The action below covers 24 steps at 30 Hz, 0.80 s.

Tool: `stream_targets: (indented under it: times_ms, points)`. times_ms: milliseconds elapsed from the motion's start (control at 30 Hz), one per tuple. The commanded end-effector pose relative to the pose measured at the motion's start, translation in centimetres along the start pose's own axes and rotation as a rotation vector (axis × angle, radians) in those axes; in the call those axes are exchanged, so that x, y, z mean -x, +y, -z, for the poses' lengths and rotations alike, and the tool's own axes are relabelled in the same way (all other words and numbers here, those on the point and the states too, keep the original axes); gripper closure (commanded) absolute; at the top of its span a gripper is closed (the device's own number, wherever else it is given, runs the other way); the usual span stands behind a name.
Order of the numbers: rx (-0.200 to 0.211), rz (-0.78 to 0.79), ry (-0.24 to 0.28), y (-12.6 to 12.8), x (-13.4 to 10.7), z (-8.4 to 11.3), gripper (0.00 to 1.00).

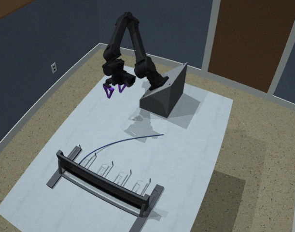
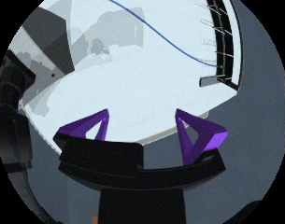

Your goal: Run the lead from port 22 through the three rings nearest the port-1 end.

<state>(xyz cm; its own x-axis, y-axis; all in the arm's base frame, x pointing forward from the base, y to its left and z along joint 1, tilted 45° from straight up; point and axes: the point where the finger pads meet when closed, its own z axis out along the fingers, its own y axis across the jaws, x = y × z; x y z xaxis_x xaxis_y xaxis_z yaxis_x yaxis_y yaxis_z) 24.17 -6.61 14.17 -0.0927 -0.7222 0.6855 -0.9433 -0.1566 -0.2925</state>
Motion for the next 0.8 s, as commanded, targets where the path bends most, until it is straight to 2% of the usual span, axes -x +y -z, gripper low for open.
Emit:
stream_targets:
  times_ms: [0,167,233,500,600,767]
  points:
    - [0.011,0.034,-0.021,-3.5,2.9,0.2,0.0]
    - [0.083,0.271,-0.043,-4.8,8.7,-1.2,0.0]
    - [0.083,0.271,-0.043,-4.8,8.7,-1.2,0.0]
    - [0.17,0.534,-0.067,-6.2,15.6,-2.9,0.0]
    - [0.208,0.615,-0.069,-6.1,16.9,-3.2,0.0]
    - [0.224,0.665,-0.073,-6.4,18.2,-3.5,0.0]
